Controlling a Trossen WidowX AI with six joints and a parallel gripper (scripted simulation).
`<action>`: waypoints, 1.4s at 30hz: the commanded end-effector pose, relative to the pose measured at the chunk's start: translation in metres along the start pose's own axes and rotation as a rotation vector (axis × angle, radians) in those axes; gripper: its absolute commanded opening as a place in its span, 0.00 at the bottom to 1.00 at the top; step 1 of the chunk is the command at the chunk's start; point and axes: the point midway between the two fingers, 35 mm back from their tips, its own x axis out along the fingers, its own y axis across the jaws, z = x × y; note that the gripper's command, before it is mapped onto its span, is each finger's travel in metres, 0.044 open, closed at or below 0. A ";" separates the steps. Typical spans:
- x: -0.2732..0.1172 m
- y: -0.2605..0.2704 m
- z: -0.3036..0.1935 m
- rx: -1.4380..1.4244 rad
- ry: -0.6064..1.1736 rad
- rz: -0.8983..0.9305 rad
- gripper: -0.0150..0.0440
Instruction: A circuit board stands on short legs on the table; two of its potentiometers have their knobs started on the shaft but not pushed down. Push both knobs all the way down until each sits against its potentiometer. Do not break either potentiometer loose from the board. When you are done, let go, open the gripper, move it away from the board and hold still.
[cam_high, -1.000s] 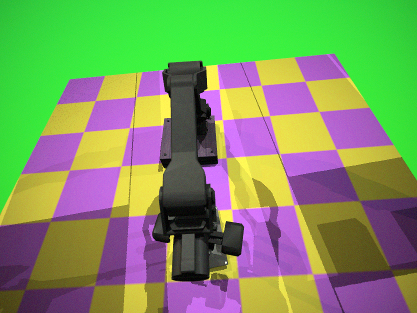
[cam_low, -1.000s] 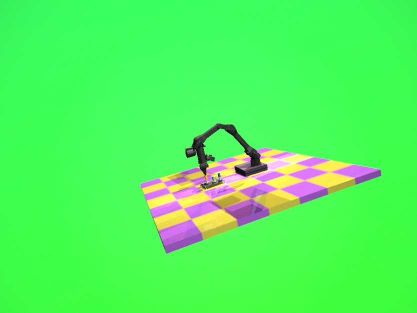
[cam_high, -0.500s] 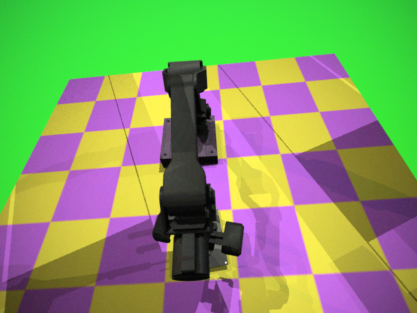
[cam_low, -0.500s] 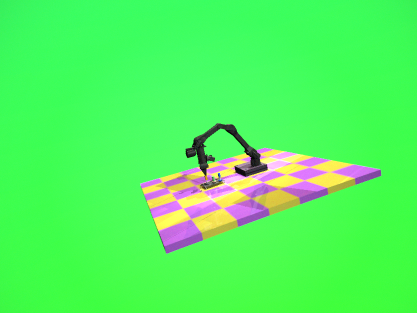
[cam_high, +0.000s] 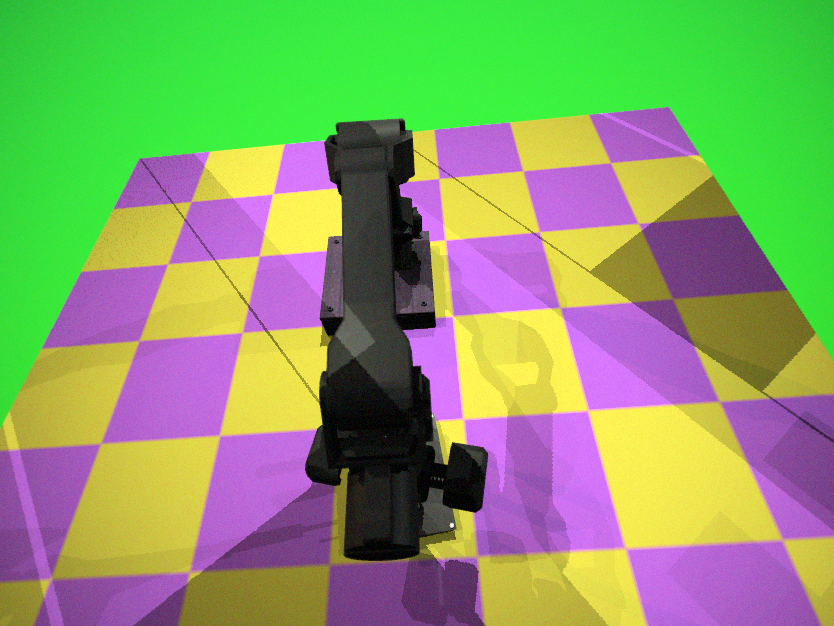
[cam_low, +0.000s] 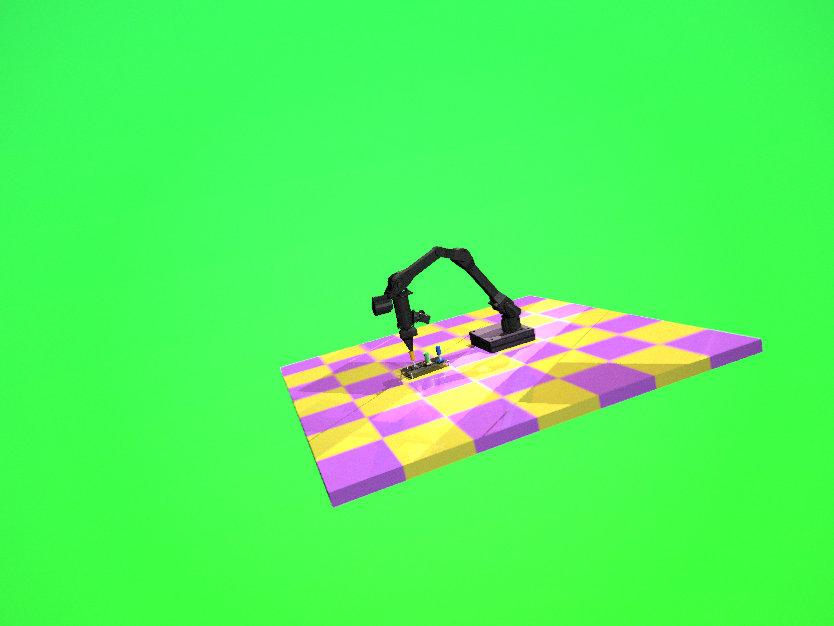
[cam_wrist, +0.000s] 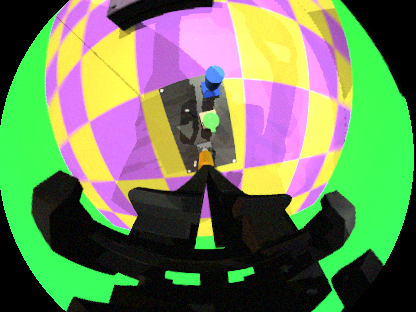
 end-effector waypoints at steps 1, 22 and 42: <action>0.007 0.000 -0.001 0.003 0.000 0.004 0.25; 0.018 0.000 -0.001 0.003 0.000 0.004 0.25; 0.024 0.000 -0.001 0.003 0.000 0.004 0.25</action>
